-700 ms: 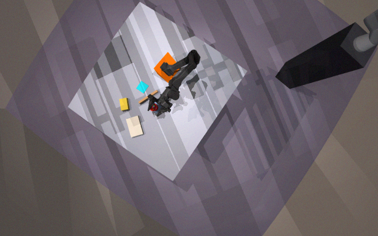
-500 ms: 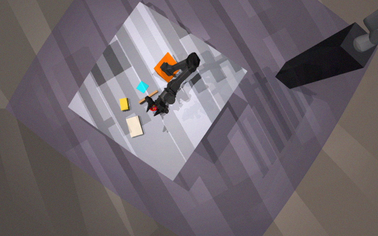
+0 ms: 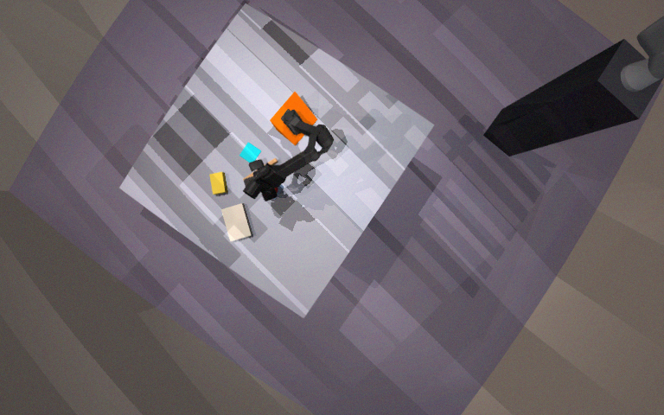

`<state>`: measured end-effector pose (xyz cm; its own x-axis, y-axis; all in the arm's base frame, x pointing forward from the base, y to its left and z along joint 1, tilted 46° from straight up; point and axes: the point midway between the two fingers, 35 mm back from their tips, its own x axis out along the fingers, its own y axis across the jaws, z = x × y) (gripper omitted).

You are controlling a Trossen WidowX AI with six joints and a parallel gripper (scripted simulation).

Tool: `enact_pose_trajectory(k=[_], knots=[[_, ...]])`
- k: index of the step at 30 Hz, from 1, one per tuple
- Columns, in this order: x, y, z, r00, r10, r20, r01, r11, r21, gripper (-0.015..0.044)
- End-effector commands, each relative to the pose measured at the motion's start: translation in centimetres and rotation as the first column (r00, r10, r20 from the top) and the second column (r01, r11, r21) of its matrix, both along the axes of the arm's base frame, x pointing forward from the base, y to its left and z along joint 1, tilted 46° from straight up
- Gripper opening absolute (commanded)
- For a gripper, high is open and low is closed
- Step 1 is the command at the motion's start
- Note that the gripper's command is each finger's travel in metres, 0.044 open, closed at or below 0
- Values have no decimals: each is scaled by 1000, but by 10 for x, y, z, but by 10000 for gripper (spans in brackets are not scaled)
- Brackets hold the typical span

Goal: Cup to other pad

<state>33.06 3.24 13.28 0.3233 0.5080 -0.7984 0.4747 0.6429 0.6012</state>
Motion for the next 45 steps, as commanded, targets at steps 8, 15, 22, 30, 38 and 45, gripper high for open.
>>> enact_pose_trajectory(k=[8, 15, 22, 30, 38, 45], knots=[[-14, 12, -10, 871, -92, -483, 236, 940, 247, 148], [-13, 16, -14, 871, -92, -483, 236, 940, 246, 148], [-11, 24, -23, 871, -93, -483, 236, 940, 245, 148], [-10, 33, -32, 871, -93, -483, 236, 940, 245, 148], [-9, 42, -41, 871, -92, -483, 236, 940, 246, 148], [-9, 50, -49, 871, -92, -483, 236, 940, 247, 148]])
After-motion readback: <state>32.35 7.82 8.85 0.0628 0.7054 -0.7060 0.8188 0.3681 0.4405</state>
